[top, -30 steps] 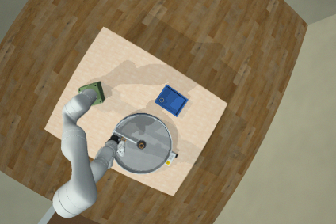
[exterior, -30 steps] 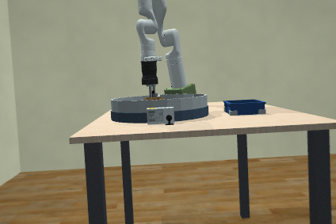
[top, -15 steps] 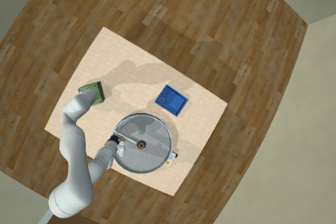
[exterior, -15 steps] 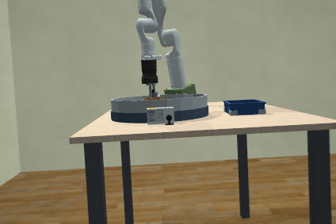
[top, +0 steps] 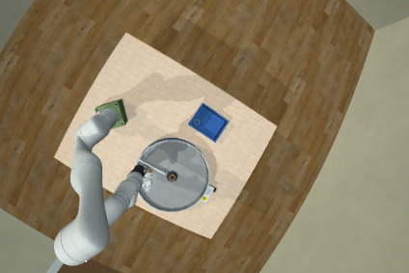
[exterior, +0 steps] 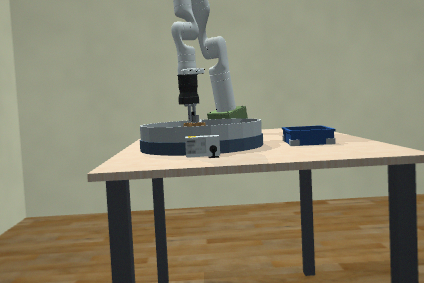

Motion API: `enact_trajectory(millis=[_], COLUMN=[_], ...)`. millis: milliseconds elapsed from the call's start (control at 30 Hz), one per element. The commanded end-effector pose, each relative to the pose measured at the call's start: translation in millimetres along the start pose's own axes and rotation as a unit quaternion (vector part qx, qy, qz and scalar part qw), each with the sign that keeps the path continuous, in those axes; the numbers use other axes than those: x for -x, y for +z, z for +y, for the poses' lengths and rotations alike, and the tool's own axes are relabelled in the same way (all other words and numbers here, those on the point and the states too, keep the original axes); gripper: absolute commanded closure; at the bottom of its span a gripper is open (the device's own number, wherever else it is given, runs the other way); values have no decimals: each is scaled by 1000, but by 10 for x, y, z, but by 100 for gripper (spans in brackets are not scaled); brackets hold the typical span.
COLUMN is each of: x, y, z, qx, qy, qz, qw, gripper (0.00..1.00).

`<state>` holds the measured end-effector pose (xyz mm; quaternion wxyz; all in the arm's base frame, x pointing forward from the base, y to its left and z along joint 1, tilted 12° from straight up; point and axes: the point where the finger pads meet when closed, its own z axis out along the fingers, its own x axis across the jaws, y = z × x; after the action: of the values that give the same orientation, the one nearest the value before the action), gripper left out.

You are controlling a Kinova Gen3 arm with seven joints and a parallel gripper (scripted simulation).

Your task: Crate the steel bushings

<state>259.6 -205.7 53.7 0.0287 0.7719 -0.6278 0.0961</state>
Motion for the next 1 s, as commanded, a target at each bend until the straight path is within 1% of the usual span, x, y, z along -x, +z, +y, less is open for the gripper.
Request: enact_trajectory(millis=[0, 67, 467, 633, 967], x=[-12, -12, -12, -9, -9], y=[-41, -71, -71, -145, -145], z=[-6, -6, -6, -7, -7], qx=[-2, -2, -2, -2, -2], qy=[1, 1, 1, 1, 1], qz=[1, 1, 1, 1, 1], qw=[1000, 1000, 1000, 1000, 1000], gripper=[100, 100, 100, 100, 100])
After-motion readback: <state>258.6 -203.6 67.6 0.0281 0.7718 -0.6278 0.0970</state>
